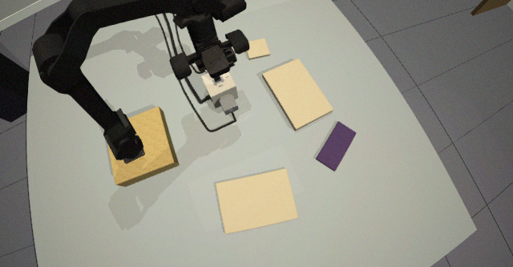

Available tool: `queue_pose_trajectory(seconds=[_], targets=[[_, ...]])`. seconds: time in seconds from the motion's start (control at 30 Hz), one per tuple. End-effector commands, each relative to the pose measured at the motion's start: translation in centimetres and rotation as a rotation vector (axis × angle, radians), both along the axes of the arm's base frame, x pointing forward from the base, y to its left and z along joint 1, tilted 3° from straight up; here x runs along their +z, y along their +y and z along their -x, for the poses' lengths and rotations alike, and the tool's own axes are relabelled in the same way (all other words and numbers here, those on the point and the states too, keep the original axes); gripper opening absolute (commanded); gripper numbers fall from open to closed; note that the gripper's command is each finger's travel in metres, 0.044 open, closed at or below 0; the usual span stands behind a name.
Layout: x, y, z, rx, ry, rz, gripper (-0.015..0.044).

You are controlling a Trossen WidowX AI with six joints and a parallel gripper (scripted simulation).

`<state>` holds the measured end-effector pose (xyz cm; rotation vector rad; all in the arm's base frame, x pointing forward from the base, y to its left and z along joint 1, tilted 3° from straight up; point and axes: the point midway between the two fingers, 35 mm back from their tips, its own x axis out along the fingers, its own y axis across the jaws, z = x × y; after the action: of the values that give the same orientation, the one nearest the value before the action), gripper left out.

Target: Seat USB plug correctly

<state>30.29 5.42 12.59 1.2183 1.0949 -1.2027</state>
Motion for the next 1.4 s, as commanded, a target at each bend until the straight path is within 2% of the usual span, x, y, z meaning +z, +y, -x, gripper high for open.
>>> queue_pose_trajectory(seconds=[0.0,1.37], targets=[[-0.07,-0.03,-0.06,-0.005,-0.003,0.003,0.0000],[-0.56,-0.02,-0.10,-0.005,-0.003,0.003,0.0000]])
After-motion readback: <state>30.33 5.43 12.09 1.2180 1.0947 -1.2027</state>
